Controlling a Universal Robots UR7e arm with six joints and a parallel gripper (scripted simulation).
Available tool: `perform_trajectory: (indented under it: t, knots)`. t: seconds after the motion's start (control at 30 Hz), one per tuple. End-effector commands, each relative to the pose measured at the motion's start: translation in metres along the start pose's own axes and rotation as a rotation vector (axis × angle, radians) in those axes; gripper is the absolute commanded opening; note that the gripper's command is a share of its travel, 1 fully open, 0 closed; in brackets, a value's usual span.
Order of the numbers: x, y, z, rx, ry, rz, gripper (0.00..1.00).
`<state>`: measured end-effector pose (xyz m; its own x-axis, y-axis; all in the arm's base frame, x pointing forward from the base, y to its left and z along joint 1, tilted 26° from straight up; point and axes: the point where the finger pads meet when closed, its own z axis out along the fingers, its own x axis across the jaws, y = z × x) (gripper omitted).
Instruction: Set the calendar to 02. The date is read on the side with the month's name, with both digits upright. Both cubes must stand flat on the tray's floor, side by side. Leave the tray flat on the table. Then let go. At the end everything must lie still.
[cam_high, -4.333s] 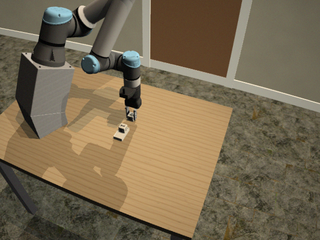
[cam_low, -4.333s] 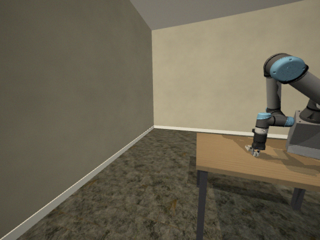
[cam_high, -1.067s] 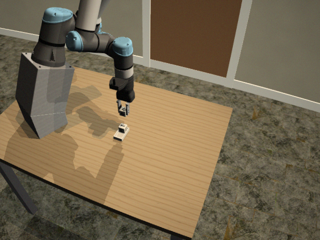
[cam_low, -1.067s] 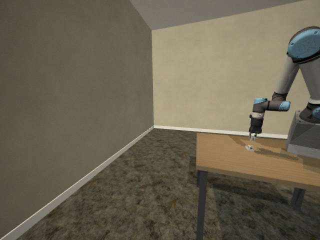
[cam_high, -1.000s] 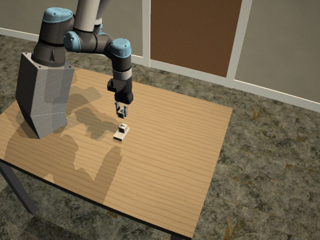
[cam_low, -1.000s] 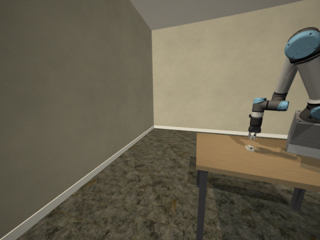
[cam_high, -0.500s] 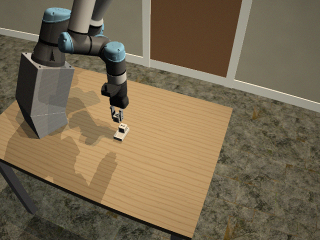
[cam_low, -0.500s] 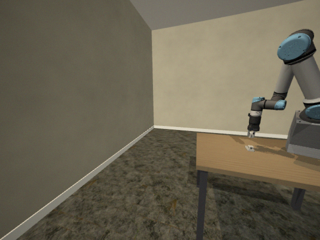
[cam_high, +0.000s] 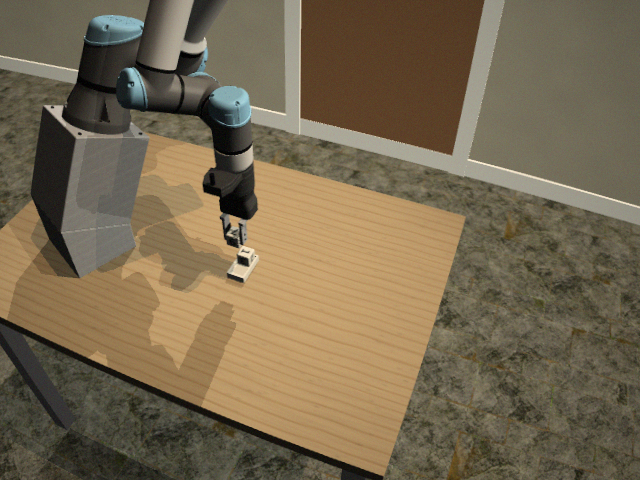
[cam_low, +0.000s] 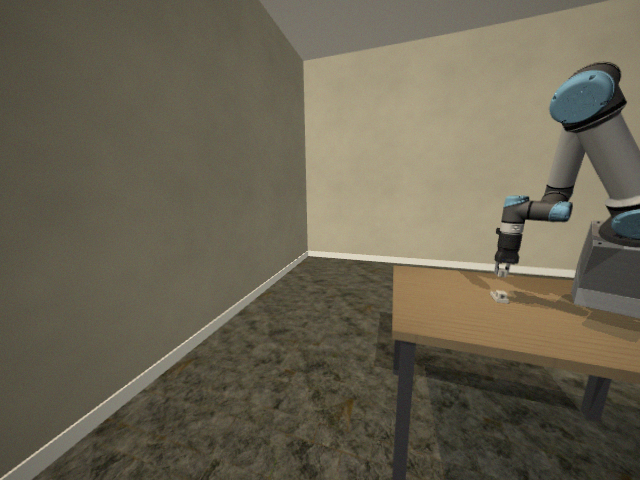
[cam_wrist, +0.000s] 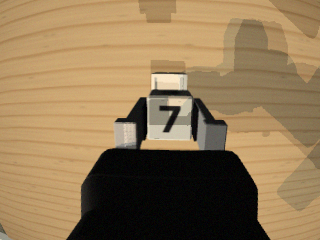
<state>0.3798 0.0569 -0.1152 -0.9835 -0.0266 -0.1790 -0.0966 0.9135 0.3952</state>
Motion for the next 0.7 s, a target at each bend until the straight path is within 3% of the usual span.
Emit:
perform_trajectory:
  t: [0.0,0.5,0.67]
  knots:
    - [0.000,0.000,0.009,0.000,0.000,0.000,0.60]
    - [0.000,0.000,0.048,0.000,0.000,0.000,0.60]
    - [0.000,0.000,0.054,0.000,0.000,0.000,0.60]
